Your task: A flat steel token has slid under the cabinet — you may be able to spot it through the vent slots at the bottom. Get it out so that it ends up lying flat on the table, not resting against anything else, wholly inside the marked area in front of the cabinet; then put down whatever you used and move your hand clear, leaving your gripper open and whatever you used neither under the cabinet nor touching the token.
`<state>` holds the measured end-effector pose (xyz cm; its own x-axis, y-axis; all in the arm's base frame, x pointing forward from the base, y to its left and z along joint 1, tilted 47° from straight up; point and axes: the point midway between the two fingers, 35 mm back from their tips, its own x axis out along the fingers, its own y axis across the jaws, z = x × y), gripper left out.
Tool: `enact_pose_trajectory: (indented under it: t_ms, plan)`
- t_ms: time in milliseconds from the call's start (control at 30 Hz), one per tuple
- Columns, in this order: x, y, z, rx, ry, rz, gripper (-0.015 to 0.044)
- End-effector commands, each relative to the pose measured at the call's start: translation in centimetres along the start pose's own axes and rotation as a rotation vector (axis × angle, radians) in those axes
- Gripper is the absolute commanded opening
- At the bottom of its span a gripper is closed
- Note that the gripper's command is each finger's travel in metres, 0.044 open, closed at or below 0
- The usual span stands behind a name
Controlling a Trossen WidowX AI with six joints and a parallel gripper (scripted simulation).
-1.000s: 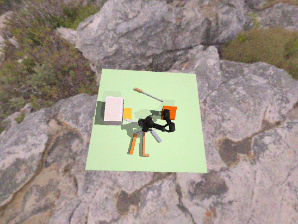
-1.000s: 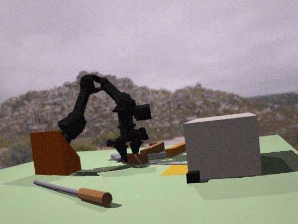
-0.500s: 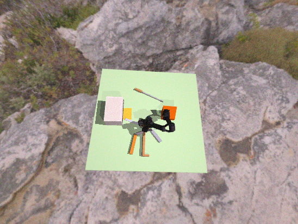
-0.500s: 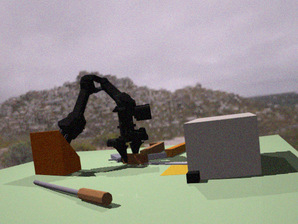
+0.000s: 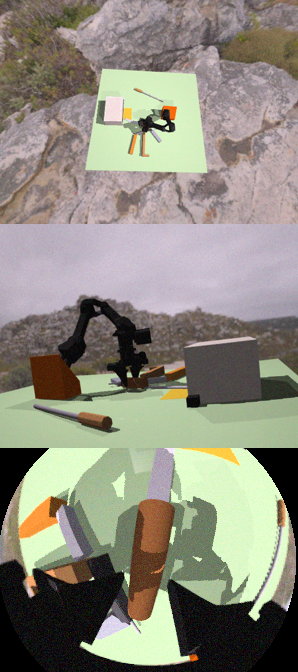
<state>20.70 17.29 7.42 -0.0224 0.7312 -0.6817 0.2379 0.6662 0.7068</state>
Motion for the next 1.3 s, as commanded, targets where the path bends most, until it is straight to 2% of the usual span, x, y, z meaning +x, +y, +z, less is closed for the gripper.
enact_pose_trajectory:
  t_ms: [0, 767, 900, 1267]
  plan:
    - [0.0, 0.0, 0.0, 0.0, 0.0, 0.0, 0.0262]
    - [0.0, 0.0, 0.0, 0.0, 0.0, 0.0, 0.0109]
    - [0.0, 0.0, 0.0, 0.0, 0.0, 0.0, 0.0004]
    - [-0.01, 0.07, 0.67, -0.002, 0.005, 0.0, 0.0]
